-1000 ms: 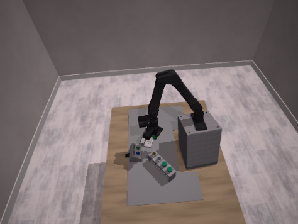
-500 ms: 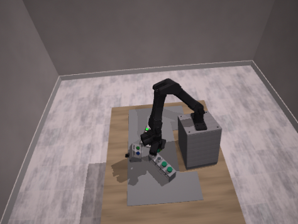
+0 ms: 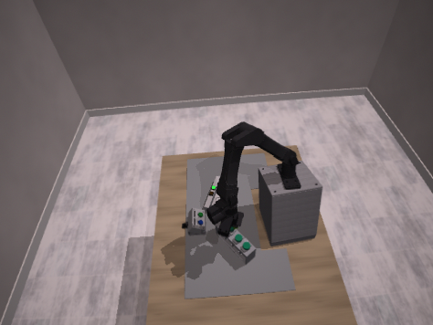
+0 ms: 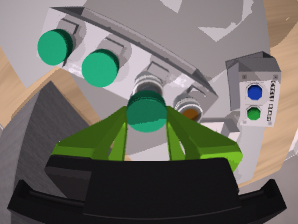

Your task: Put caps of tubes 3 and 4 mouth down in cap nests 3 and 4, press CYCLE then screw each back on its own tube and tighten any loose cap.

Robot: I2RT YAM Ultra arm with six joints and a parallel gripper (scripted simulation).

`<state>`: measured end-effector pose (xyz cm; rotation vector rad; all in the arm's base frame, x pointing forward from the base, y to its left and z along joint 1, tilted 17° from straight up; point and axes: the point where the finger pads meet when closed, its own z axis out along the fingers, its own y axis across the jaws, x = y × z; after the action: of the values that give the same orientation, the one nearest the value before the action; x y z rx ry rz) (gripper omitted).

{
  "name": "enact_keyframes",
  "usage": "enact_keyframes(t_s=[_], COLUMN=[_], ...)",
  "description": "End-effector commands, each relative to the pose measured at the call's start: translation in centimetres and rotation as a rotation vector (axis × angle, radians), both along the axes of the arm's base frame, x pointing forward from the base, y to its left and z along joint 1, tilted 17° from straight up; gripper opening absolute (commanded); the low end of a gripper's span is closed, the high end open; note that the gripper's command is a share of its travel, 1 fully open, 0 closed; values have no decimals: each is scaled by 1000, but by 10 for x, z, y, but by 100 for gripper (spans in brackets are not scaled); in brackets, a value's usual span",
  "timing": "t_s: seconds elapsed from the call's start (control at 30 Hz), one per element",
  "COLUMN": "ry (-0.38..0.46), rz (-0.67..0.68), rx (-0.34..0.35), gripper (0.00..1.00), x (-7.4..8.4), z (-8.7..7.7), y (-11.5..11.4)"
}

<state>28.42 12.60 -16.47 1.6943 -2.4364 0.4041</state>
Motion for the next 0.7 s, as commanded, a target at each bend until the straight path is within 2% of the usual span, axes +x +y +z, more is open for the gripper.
enact_keyframes(t_s=[0.0,0.13,0.67], ry=[-17,-17,-17], rz=[-3,-3,-3], rx=[10,10,10], gripper=[0,0,0], x=[5,6,6], z=[-4,-14,-13], y=[2,-1,0])
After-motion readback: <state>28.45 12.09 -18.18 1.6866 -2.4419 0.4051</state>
